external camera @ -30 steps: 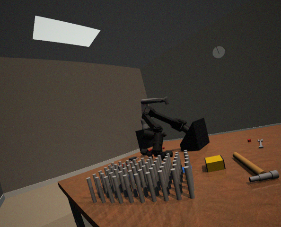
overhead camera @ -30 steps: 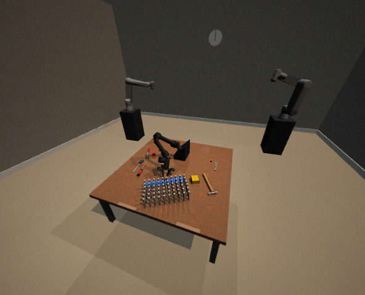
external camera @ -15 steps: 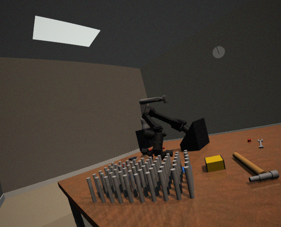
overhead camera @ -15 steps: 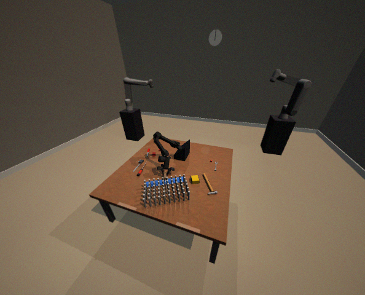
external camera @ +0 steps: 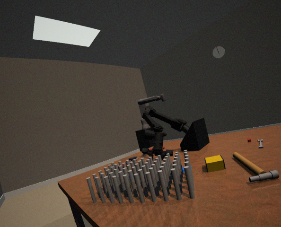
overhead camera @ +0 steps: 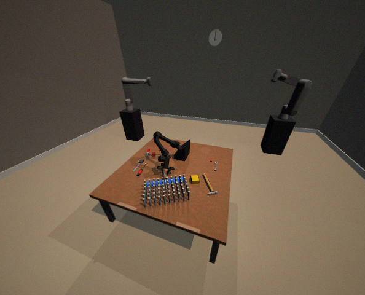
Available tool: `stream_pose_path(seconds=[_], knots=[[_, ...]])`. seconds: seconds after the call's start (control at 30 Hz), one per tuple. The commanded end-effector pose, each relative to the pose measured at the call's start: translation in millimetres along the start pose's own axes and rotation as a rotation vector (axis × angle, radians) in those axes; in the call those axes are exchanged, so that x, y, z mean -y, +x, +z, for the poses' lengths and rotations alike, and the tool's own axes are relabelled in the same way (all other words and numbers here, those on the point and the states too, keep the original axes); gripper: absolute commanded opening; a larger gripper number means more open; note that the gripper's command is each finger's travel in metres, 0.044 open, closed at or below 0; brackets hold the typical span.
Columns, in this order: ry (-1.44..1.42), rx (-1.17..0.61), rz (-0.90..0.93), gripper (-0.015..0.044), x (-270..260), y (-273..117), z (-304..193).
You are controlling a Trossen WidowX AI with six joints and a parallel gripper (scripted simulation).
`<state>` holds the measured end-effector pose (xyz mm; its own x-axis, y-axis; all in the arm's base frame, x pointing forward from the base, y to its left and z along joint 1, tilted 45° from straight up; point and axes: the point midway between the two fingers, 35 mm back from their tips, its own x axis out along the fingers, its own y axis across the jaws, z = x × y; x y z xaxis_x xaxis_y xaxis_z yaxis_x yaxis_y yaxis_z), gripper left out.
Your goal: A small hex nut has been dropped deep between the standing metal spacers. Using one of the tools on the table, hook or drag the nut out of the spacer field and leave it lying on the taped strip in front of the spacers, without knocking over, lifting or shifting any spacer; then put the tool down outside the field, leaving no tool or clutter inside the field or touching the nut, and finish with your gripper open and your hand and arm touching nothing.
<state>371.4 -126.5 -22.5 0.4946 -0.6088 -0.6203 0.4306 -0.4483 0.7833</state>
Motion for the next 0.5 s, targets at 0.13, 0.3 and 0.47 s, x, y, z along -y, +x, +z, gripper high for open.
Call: stream_pose_path(seconds=[0.13, 0.3, 0.47], knots=[[-0.004, 0.0, 0.001, 0.0, -0.8, -3.9, 6.7], [-0.005, 0.001, 0.001, 0.0, -0.8, -5.5, 9.6], [-0.005, 0.001, 0.001, 0.0, -0.8, -7.1, 12.6]])
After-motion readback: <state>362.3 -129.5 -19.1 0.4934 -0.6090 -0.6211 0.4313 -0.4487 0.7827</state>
